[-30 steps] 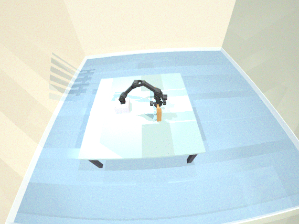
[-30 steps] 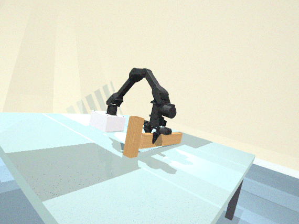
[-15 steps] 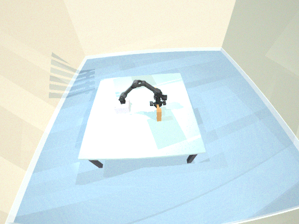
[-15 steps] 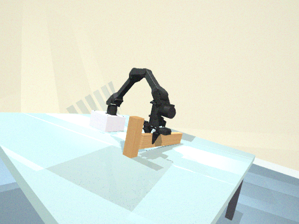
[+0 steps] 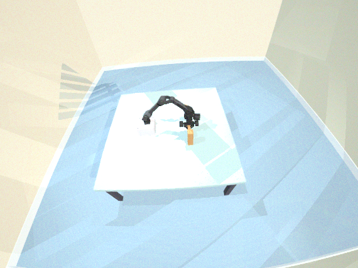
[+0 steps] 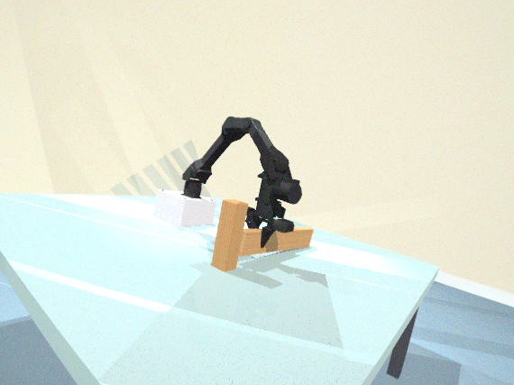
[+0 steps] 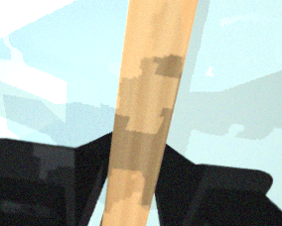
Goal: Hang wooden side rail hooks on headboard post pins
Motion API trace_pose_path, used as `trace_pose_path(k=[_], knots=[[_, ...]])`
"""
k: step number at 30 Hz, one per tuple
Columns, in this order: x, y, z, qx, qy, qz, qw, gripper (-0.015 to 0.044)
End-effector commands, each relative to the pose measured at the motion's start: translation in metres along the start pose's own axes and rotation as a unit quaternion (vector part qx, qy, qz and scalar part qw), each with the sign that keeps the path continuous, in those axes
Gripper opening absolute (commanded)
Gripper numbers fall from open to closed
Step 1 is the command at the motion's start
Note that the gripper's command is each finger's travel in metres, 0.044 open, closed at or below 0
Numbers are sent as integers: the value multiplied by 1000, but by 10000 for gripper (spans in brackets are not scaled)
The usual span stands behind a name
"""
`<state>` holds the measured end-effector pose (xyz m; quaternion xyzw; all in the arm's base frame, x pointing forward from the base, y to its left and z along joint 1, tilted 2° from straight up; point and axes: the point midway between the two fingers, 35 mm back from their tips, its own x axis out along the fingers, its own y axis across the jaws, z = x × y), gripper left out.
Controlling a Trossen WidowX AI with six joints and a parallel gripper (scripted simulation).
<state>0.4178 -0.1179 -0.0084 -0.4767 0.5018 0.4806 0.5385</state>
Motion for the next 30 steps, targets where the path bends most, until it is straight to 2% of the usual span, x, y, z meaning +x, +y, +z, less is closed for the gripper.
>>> trace_pose_path(k=[1,30], knots=[[-6,-3,-3,-1,4,-7,1000,0],[-7,-5,-6,-1,5,-7,1000,0]])
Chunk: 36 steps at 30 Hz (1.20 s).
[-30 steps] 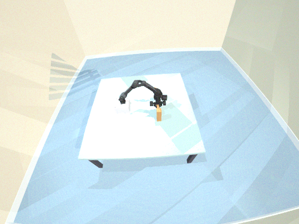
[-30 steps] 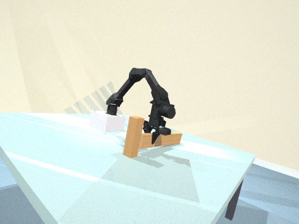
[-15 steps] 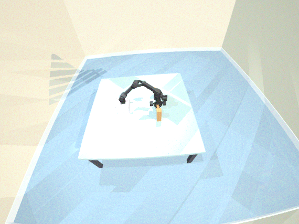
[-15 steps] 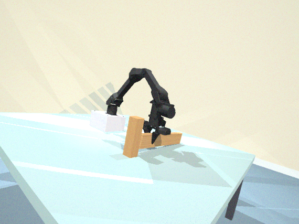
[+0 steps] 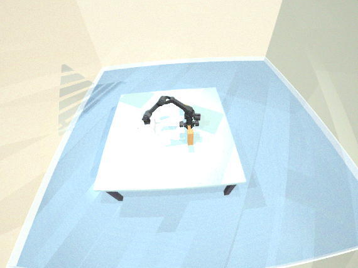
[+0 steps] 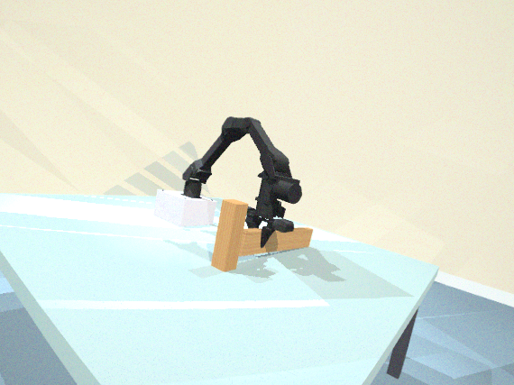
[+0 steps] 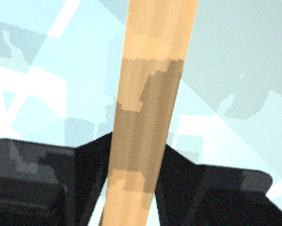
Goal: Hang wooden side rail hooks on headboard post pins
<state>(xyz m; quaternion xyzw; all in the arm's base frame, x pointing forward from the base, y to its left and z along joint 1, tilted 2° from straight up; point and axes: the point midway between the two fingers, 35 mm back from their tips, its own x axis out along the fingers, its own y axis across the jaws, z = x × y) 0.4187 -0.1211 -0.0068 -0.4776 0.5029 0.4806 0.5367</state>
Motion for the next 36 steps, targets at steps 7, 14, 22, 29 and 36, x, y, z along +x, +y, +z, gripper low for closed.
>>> trace_pose_path(k=[7,14,22,29,36], knots=[[-5,-3,-4,0,3,-8,1000,0],[-4,-3,-5,0,3,-8,1000,0],[-3,-2,-5,0,3,-7,1000,0],[-3,-1,-6,0,3,-7,1000,0],[-3,-1,-7,0,3,-7,1000,0]])
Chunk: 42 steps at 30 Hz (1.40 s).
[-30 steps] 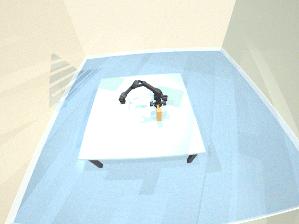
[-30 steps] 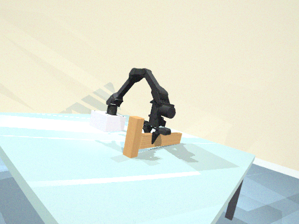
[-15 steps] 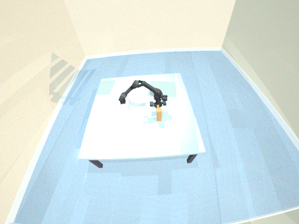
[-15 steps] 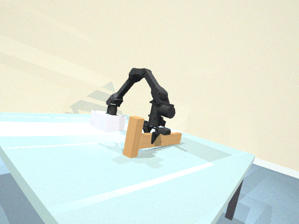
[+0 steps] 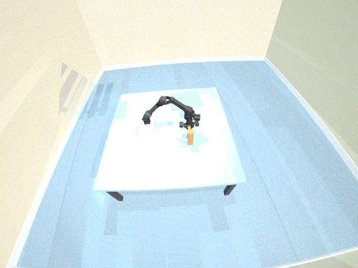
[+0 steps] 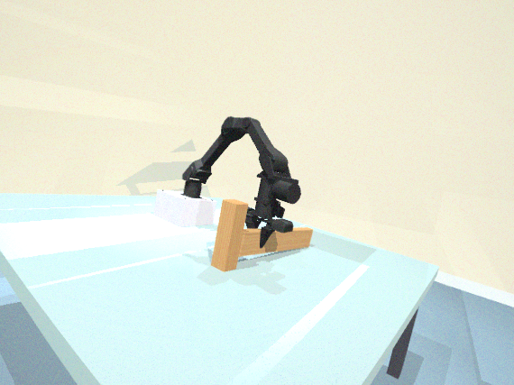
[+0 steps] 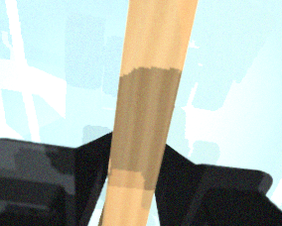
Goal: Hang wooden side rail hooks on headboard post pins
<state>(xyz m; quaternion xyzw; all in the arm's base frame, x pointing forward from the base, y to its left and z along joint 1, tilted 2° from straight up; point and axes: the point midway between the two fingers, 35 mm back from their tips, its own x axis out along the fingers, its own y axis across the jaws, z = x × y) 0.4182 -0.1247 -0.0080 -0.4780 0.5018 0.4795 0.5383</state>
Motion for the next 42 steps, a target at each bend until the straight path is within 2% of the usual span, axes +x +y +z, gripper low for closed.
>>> trace_pose_path(k=[1,42], knots=[[-4,-1,-3,-1,3,-5,1000,0],[-7,-3,-7,-1,4,-5,1000,0]])
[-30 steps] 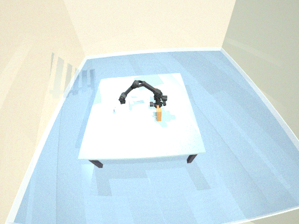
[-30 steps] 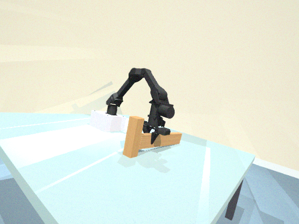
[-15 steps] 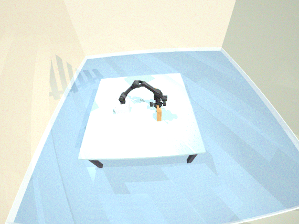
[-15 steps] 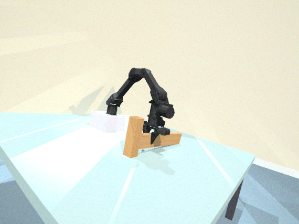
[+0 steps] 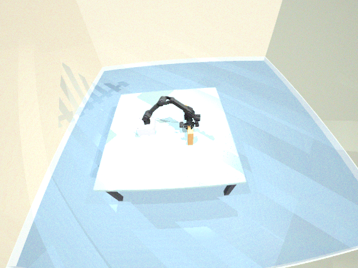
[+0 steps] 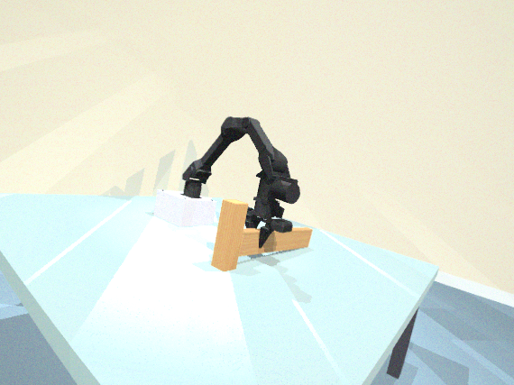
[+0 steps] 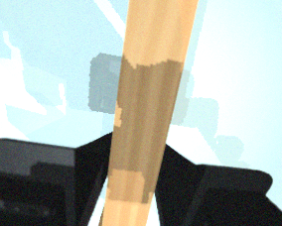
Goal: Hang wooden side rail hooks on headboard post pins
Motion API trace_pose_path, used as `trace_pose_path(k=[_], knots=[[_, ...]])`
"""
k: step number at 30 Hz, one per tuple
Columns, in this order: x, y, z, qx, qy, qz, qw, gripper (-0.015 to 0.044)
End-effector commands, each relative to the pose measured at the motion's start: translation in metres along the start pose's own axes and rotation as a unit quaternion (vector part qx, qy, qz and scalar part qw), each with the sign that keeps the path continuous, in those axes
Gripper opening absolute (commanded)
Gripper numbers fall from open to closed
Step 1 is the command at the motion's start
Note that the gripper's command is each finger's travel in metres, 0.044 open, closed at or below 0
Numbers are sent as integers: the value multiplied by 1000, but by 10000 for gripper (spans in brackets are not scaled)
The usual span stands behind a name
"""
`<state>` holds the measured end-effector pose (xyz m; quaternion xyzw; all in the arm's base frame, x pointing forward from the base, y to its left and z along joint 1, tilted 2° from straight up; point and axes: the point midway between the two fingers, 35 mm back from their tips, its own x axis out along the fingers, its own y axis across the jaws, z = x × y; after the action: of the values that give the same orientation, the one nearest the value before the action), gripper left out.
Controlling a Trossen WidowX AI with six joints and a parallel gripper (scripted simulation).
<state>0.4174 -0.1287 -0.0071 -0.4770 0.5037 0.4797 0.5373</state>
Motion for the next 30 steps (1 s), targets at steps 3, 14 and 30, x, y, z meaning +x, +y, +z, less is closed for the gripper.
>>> trace_pose_path(k=[3,14,30], knots=[[-6,-4,-3,-2,3,-7,1000,0],[-6,-5,-4,-2,3,-8,1000,0],[-4,-4,-6,-2,3,-7,1000,0]])
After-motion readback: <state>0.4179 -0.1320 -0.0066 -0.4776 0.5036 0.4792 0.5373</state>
